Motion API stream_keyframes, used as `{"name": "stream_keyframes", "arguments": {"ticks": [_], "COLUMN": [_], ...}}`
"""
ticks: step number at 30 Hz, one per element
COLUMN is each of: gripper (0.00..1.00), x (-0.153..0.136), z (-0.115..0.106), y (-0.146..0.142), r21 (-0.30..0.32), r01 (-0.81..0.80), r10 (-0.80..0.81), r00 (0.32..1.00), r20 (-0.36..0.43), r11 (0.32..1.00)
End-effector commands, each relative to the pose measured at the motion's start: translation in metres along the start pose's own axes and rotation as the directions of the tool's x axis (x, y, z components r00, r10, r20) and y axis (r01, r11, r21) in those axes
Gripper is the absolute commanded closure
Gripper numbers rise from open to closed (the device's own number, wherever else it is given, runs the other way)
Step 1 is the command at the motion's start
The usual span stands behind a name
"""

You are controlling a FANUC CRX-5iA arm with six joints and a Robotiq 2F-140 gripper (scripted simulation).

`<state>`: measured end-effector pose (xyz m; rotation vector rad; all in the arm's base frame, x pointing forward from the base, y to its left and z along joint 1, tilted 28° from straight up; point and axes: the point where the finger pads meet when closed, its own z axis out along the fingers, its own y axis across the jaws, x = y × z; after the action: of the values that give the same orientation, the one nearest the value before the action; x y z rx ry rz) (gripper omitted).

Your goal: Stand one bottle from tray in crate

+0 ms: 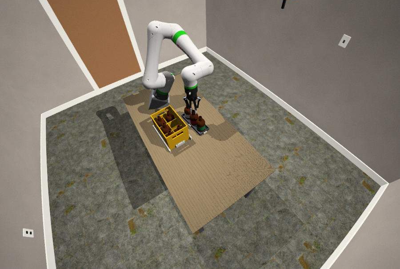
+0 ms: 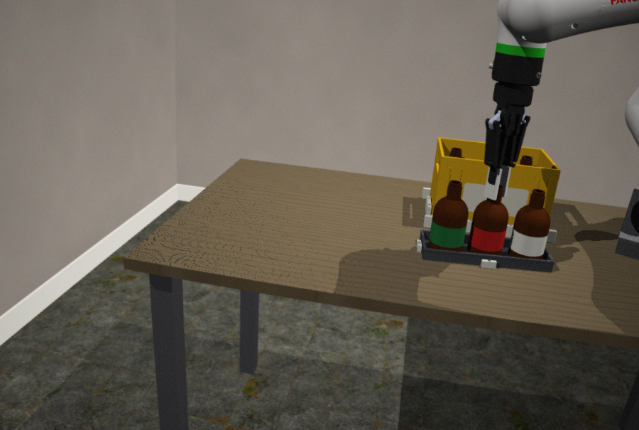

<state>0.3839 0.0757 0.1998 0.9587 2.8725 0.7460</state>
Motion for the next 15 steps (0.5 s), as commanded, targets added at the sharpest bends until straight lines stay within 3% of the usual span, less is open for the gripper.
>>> {"name": "stream_keyframes", "arguments": {"ticks": [1,15], "gripper": [1.00,1.00], "x": [-0.0001,0.0002], "z": [-0.0001,-0.0079], "y": [0.0000,0.0004], "r21": [0.000,0.000], "r01": [0.000,0.000], "r10": [0.000,0.000], "r00": [1.000,1.000], "r20": [0.000,0.000], "r11": [1.000,1.000]}}
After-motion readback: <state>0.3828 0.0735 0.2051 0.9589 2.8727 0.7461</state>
